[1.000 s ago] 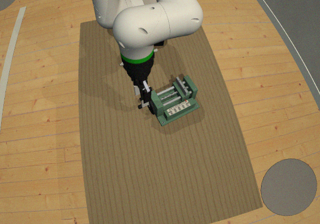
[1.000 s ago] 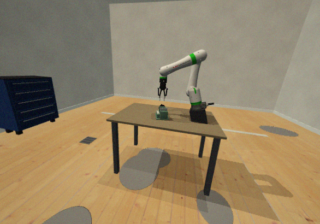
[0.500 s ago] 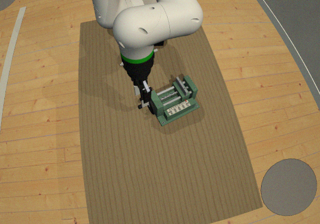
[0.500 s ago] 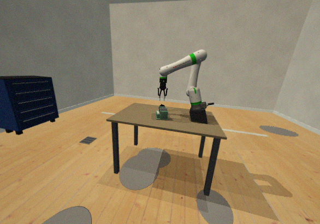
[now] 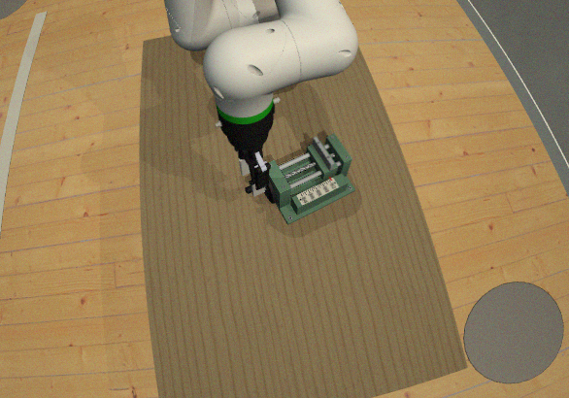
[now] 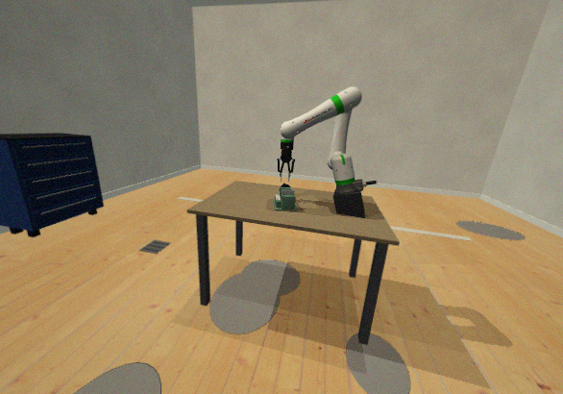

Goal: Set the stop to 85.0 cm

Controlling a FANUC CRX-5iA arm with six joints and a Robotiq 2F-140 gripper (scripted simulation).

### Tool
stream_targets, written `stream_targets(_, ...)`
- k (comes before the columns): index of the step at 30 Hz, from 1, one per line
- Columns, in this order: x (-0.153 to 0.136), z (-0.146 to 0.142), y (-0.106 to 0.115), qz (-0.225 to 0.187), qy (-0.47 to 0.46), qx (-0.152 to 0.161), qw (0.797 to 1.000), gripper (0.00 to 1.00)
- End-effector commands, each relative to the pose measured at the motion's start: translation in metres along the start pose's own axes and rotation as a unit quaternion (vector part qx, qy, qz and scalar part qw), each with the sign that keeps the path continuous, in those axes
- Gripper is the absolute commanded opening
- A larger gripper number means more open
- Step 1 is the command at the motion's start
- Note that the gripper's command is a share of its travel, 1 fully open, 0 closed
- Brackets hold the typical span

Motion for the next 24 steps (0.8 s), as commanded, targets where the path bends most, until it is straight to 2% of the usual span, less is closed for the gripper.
stream_targets(1, 0.0, 0.0, -0.004, 0.0, 0.0, 0.0, 1.0, 0.33)
stream_targets(12, 0.0, 0.0, -0.037, 0.0, 0.0, 0.0, 1.0, 0.33)
stream_targets(24, 0.0, 0.0, -0.041, 0.0, 0.0, 0.0, 1.0, 0.33)
Point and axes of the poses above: the point where the finger pads meet when closed, its own y axis back along the fingers, its own z axis across the jaws, x = y × z, the point moved 7 cm from there along y, back along the fingers, and after that the axes turned 6 degrees about -y, right-handed, at the moved point
